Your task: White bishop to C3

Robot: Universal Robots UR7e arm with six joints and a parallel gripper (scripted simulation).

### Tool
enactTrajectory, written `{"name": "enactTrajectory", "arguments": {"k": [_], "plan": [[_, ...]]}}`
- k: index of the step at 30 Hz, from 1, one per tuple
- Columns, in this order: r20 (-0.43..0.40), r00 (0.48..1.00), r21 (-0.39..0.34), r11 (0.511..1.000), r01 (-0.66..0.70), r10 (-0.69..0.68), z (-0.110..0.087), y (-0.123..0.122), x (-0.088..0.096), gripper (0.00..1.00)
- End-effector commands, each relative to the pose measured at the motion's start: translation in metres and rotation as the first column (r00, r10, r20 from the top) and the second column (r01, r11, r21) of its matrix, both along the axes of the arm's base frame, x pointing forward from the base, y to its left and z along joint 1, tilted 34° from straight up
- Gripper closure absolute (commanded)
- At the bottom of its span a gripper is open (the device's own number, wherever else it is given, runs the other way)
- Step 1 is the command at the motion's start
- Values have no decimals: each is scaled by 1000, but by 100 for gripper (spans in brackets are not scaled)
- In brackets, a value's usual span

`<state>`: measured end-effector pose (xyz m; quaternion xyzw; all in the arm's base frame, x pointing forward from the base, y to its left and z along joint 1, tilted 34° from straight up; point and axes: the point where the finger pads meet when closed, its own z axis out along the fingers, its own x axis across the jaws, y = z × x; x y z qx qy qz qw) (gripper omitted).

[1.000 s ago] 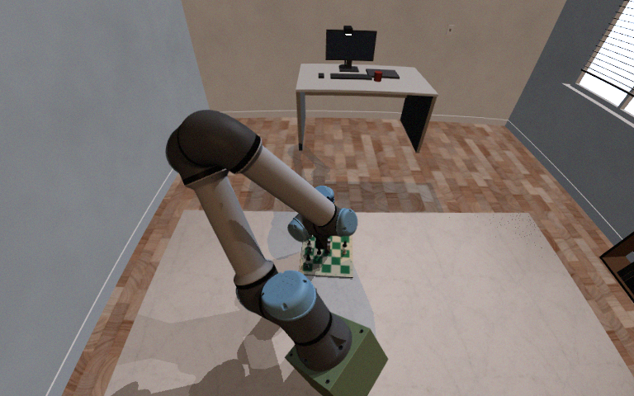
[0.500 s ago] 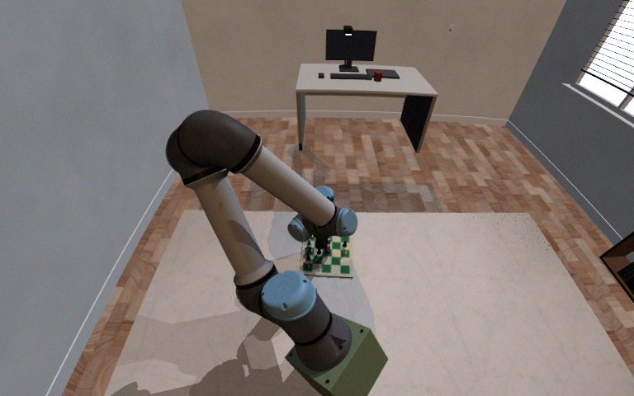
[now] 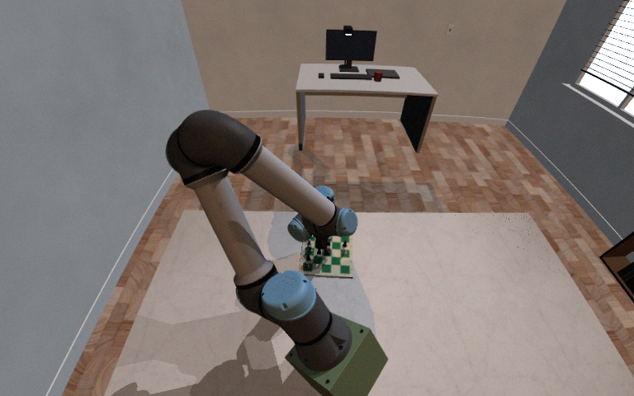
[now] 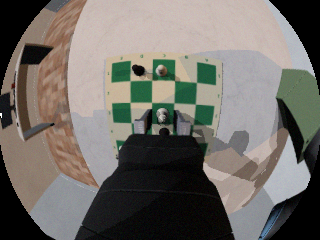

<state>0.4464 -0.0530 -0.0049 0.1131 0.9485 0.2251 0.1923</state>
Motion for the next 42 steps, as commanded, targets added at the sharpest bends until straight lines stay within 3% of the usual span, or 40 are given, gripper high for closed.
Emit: {"name": "enactTrajectory", "arguments": {"k": [1, 11, 33, 42], "plan": [[1, 1000, -1, 1000, 0, 0, 1, 0, 0, 27], [1, 1000, -1, 1000, 0, 0, 8, -4, -4, 27], [1, 1000, -1, 1000, 0, 0, 65, -31, -33, 27], [1, 1000, -1, 1000, 0, 0, 74, -34, -37, 27]]}}
